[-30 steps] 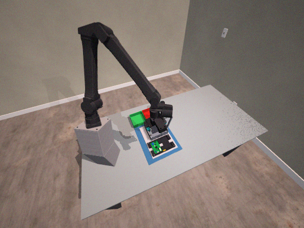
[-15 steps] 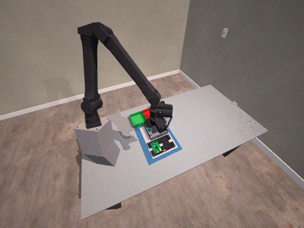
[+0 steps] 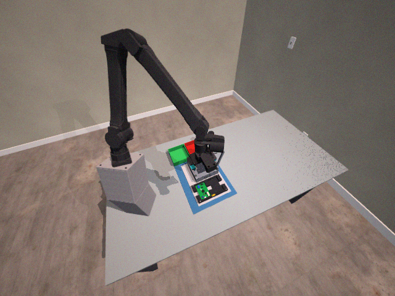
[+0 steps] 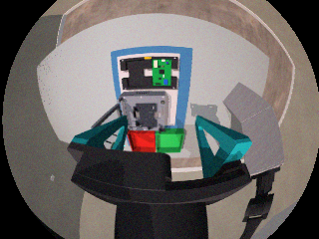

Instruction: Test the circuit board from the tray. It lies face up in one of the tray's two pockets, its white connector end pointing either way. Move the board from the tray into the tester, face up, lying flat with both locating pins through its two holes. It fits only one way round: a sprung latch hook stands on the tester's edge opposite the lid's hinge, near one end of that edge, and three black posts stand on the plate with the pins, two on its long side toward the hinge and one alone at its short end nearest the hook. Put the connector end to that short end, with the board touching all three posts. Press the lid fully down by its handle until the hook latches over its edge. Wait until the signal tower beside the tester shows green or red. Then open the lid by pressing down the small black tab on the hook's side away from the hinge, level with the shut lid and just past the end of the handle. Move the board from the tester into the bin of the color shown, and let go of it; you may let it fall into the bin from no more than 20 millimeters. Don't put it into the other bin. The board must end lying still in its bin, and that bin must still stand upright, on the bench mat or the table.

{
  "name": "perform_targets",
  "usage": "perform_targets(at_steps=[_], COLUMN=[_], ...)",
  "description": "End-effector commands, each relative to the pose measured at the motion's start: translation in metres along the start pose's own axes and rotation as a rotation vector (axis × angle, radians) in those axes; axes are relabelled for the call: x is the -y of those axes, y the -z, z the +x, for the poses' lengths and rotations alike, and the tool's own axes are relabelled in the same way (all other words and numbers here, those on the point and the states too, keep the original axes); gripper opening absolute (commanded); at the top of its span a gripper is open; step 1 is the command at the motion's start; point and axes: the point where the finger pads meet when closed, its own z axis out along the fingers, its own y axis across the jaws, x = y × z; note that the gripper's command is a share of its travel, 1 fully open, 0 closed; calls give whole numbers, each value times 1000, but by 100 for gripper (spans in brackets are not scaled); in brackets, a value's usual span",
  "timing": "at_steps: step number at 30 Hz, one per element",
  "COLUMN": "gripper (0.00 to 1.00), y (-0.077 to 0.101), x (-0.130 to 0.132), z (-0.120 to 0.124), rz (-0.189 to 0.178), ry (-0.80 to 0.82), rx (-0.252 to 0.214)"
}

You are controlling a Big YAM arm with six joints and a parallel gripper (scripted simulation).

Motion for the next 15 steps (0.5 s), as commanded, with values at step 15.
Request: perform_targets(at_steps=[15], gripper=[92], y=[-32], x=[-5], z=[0], rz=[-3], ry=[3], rx=[4])
